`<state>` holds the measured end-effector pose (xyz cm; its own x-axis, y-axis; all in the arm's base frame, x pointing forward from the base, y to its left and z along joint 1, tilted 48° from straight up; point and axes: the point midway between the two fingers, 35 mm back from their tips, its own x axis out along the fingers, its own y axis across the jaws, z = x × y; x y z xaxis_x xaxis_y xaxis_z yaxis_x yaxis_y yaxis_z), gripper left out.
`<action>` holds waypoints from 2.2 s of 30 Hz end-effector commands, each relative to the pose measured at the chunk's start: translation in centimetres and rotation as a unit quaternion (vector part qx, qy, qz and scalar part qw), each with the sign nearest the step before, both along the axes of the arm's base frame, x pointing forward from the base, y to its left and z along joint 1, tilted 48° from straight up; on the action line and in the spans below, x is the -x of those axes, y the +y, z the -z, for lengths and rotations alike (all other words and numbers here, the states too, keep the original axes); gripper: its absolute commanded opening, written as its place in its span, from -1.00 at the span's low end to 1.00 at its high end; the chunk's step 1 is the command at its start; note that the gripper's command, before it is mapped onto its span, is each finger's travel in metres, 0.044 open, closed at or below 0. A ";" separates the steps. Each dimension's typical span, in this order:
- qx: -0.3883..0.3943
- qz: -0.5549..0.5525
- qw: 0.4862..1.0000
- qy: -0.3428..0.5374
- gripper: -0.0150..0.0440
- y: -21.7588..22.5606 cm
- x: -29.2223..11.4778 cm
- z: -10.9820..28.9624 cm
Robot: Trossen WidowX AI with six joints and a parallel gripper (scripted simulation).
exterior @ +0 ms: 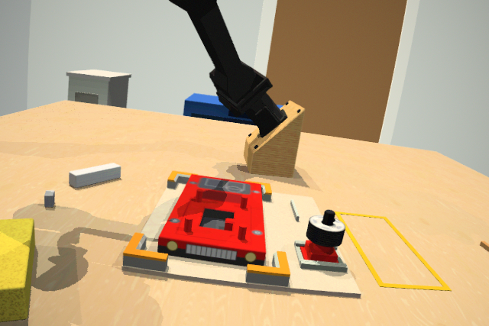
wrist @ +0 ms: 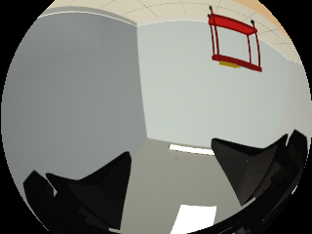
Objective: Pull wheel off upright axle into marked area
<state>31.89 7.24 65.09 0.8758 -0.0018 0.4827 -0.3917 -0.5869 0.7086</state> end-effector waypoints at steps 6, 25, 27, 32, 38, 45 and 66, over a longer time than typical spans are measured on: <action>-0.047 -0.069 0.995 -0.049 0.53 1.6 3.3 -2.3; -0.339 -0.496 0.757 -0.258 0.53 -1.5 24.6 -11.7; -0.365 -0.533 0.714 -0.271 0.53 -3.1 26.4 -12.1; -0.423 -0.618 0.593 -0.297 0.53 -7.8 30.1 -12.6; -0.478 -0.699 0.425 -0.320 0.53 -14.6 32.8 -12.2; -0.520 -0.752 0.230 -0.333 0.53 -22.7 33.0 -10.4; -0.551 -0.704 -0.296 -0.336 0.53 -38.0 18.5 0.4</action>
<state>10.70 -30.44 66.07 0.2195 -0.7417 0.6338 0.8117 0.4992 0.3031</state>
